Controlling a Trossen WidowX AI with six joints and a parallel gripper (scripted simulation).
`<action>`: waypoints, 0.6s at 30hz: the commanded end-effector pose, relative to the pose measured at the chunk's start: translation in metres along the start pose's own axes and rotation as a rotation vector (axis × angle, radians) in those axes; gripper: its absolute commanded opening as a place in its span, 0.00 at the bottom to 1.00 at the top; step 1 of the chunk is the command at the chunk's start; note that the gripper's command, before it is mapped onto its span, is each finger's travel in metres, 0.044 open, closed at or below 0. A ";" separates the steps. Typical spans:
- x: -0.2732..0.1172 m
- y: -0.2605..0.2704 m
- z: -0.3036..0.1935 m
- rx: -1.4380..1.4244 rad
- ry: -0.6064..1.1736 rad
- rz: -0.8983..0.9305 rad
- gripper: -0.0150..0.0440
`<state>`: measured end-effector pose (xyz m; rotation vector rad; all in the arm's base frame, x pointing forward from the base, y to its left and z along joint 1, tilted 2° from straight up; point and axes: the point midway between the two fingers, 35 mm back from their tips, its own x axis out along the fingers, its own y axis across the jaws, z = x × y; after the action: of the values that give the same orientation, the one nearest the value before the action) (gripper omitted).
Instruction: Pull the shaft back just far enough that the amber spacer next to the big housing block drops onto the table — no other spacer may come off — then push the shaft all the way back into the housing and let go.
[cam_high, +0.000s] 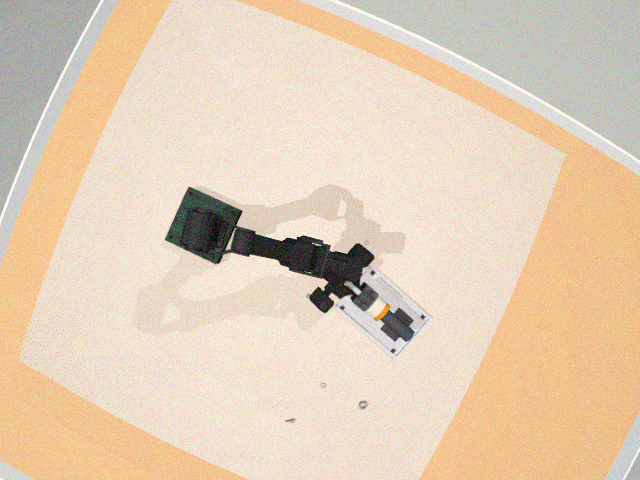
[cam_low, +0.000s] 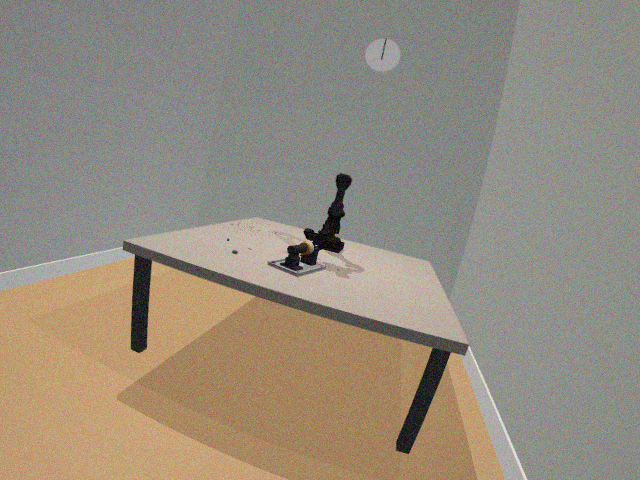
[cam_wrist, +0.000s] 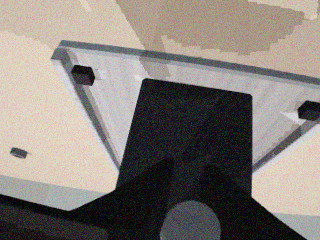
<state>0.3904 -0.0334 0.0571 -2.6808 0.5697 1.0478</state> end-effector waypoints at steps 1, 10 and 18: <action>-0.001 0.001 0.001 -0.002 0.001 -0.001 0.25; -0.005 0.001 0.005 -0.002 0.002 -0.002 0.25; -0.008 0.001 0.009 -0.002 0.001 -0.002 0.25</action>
<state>0.3828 -0.0298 0.0568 -2.6876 0.5628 1.0469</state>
